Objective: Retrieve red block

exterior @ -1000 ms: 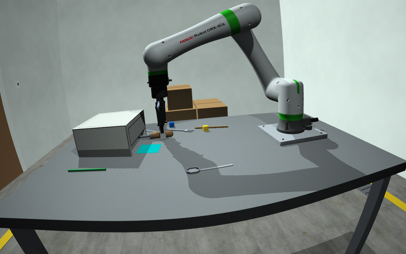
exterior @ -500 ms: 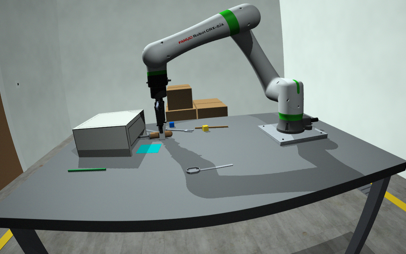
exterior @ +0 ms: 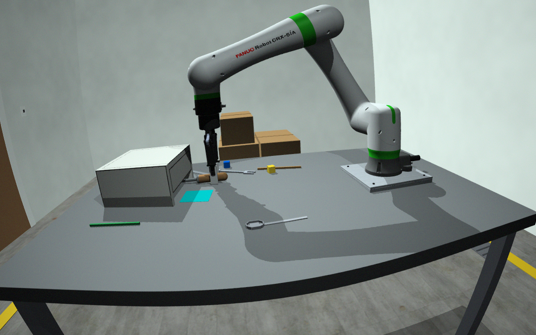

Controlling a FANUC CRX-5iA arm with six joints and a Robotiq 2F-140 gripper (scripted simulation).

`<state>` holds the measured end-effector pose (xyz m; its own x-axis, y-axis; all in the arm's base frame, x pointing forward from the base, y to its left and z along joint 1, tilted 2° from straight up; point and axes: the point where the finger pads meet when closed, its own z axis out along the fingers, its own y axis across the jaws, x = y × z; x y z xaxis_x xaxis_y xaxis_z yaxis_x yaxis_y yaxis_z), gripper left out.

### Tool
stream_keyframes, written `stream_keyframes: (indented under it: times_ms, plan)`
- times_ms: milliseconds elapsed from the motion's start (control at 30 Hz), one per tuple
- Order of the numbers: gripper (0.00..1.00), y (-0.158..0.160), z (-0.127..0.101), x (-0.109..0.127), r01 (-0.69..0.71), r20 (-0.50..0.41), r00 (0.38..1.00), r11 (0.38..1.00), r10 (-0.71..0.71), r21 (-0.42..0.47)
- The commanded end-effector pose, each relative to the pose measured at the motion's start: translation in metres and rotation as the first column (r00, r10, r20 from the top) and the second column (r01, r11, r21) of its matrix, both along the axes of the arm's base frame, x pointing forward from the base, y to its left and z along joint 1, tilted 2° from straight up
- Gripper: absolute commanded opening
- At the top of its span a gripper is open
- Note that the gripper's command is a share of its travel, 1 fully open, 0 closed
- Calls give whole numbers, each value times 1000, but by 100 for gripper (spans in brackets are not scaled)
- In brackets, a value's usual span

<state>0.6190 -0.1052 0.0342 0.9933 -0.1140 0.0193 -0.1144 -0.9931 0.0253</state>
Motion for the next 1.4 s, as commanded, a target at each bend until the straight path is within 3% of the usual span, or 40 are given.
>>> stream_keyframes:
  times_ms: [0, 900, 1367]
  plan:
    - [0, 0, 0, 0, 0, 0, 1000, 1000, 0, 0]
    - [0, 1, 0, 0, 0, 0, 1000, 1000, 0, 0]
    - [0, 18, 0, 2, 0, 0, 1000, 1000, 0, 0]
